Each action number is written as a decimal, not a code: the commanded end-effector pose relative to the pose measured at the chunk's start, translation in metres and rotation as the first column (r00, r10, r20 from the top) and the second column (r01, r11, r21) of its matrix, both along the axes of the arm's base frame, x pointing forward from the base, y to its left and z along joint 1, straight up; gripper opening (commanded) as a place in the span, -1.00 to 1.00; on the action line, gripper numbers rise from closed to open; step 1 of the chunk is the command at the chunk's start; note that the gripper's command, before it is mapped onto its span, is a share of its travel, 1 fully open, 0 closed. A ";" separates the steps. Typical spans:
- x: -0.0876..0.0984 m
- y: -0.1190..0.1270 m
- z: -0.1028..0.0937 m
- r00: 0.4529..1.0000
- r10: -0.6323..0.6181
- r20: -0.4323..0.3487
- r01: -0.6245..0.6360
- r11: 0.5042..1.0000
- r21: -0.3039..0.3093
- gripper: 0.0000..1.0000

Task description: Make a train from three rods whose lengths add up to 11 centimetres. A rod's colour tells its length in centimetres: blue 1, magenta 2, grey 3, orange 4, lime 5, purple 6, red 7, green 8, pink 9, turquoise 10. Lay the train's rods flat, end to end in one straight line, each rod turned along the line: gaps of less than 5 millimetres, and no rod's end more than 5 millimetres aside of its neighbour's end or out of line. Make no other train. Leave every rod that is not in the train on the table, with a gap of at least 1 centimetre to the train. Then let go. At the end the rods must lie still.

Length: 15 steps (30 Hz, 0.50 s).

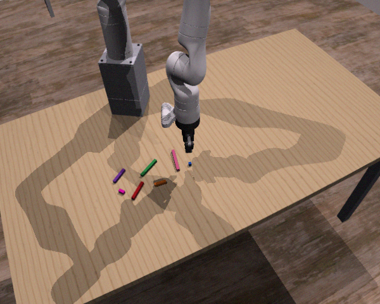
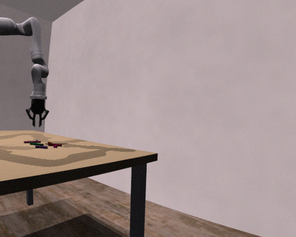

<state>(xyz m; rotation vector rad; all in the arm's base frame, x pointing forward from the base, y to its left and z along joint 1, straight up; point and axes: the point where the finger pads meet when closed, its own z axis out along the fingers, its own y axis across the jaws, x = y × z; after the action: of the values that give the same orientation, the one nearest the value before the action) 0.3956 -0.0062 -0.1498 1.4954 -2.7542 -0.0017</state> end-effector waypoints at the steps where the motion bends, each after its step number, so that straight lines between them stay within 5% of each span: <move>1: 0.003 0.002 0.004 1.000 0.003 0.007 -0.003 1.000 0.002 -0.52; 2: 0.003 0.002 0.004 1.000 0.003 0.007 -0.003 1.000 0.002 -0.52; 3: 0.003 0.002 0.004 1.000 0.003 0.007 -0.003 1.000 0.002 1.00; 15: 0.003 0.002 0.004 1.000 0.003 0.007 -0.003 1.000 0.002 1.00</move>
<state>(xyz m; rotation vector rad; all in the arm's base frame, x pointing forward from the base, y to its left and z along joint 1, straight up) 0.3980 -0.0038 -0.1468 1.5029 -2.7572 -0.0004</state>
